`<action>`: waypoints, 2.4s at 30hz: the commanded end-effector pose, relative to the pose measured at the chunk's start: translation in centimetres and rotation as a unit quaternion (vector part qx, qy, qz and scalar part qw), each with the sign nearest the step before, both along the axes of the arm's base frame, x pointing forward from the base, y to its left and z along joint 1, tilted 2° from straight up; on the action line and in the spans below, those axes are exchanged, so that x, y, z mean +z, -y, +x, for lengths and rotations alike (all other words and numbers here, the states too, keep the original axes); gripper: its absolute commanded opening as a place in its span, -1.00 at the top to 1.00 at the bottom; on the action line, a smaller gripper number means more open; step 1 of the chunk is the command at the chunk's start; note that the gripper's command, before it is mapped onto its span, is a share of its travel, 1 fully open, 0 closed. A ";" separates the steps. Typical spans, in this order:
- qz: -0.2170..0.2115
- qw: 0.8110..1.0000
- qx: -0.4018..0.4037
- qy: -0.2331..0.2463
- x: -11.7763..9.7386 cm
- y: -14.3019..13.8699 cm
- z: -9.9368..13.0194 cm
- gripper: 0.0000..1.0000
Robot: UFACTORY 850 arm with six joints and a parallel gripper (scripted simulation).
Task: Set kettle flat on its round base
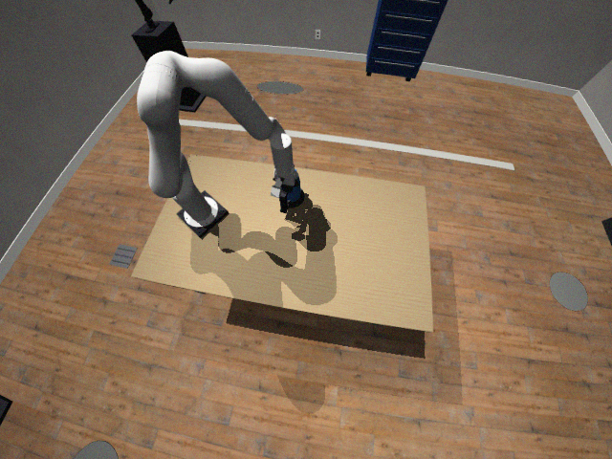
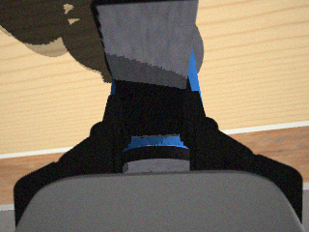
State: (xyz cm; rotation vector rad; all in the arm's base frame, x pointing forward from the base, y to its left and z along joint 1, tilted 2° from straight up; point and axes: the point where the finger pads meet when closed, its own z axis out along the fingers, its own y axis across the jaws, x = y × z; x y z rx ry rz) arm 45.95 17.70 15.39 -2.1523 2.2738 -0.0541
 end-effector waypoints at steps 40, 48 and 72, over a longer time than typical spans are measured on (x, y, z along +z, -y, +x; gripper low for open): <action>0.000 1.000 0.000 0.001 -0.5 0.0 0.1 1.00; 0.000 1.000 0.000 0.001 -0.5 0.0 0.1 1.00; 0.000 1.000 0.000 0.001 -0.4 0.0 0.1 1.00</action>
